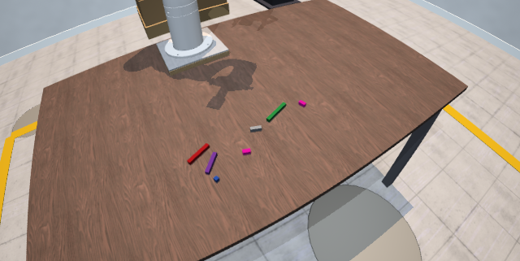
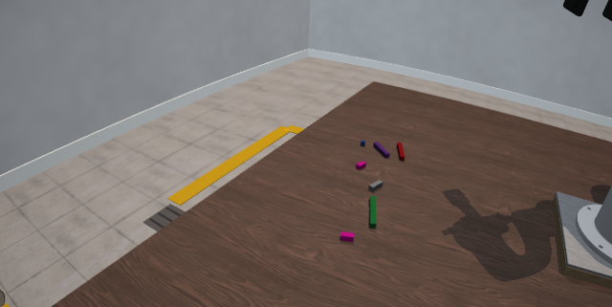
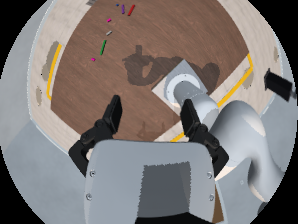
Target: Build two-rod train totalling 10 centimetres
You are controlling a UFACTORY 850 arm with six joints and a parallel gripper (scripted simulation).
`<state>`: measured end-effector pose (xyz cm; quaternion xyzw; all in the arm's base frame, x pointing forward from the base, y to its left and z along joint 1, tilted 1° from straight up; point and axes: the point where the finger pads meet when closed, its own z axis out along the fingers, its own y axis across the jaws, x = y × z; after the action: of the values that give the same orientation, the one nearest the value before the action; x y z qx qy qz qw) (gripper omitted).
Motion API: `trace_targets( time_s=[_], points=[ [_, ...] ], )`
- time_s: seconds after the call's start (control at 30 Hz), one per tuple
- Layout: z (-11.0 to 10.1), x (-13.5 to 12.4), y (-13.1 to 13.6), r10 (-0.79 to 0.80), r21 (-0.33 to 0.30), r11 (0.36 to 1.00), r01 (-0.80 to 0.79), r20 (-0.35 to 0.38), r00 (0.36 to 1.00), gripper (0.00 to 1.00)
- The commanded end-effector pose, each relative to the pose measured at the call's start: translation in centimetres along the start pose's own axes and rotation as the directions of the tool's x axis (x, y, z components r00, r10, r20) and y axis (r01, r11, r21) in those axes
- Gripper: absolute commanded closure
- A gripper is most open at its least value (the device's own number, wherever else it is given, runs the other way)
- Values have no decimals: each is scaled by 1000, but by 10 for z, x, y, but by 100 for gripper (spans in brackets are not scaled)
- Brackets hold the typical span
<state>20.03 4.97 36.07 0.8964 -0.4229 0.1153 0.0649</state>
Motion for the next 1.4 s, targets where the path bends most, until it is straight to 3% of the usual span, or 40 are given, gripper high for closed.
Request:
trace_targets(
  time_s=[0.0, 0.77, 1.1, 1.37],
  points=[
    [-1, 0, 0, 0, 1, 1000, 0, 0, 1000, 0],
    [-1, 2, -5, -26, -1, 1000, 26, 5, 1000, 0],
    [3, 17, -37, -198, -9, 980, 199, 44, 979, 0],
    [17, 40, -74, -386, 4, 922, 387, 88, 918, 0]
  ],
)
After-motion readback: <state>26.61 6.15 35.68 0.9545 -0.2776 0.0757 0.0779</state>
